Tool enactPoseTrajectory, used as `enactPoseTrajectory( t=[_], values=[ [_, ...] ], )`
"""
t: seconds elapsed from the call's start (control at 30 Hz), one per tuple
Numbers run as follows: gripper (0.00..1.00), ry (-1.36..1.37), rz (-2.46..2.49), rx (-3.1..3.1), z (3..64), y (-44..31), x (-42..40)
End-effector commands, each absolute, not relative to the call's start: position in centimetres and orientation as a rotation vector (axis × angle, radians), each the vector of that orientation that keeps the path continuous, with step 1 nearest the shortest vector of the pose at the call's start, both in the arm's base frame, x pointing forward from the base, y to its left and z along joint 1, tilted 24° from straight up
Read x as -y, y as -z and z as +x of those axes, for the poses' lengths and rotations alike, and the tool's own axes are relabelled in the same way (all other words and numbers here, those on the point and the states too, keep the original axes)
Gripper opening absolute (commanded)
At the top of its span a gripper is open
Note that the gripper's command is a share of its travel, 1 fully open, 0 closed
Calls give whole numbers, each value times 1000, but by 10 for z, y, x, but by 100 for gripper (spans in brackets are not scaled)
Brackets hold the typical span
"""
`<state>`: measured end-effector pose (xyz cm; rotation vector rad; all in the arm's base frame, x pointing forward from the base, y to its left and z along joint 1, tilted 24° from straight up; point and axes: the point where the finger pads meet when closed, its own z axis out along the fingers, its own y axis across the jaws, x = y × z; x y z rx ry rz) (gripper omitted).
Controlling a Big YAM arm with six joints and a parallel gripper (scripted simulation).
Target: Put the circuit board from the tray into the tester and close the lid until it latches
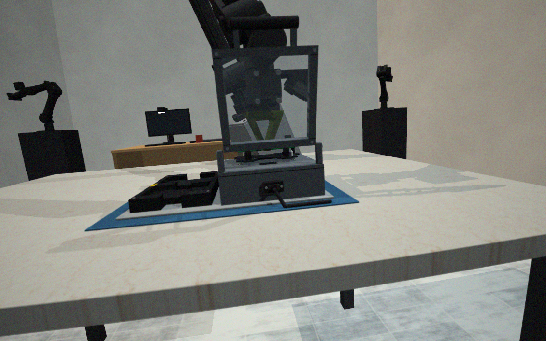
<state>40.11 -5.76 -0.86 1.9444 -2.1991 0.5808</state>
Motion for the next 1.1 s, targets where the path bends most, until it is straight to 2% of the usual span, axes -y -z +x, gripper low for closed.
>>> enactPoseTrajectory(
  t=[0.0,1.07],
  values=[
    [72,-582,1947,2204,404,11,63],
    [72,-590,1948,2208,407,9,63]
  ],
)
